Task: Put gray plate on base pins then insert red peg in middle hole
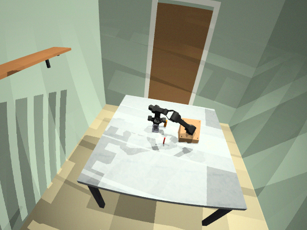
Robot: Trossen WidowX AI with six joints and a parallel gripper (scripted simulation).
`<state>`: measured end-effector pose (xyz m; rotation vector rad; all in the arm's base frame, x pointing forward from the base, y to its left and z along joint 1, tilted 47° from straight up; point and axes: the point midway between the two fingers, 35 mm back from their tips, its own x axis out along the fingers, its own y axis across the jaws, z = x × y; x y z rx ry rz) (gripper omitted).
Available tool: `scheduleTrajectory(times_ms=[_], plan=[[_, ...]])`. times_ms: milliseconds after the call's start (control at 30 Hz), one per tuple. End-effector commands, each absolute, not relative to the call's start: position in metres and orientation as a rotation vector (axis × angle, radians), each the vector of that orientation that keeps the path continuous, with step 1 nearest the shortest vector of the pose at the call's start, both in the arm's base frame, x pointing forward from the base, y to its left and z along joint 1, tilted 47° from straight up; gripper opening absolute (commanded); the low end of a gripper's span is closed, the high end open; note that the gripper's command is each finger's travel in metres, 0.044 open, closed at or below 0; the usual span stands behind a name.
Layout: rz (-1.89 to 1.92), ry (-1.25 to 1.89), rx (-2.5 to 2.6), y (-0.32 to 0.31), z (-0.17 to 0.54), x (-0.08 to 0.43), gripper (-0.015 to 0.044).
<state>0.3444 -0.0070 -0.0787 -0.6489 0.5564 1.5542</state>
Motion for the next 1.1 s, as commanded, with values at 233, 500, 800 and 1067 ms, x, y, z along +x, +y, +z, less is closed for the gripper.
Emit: scheduleTrajectory(times_ms=[233,500,800,1067], plan=[[1.554,0.56,-0.639,0.002,-0.088,0.342,0.0],[1.554,0.559,-0.638,0.012,-0.097,0.341,0.0],[1.555,0.559,-0.65,0.01,-0.096,0.343,0.0],[1.555,0.559,-0.65,0.01,-0.096,0.343,0.0184]])
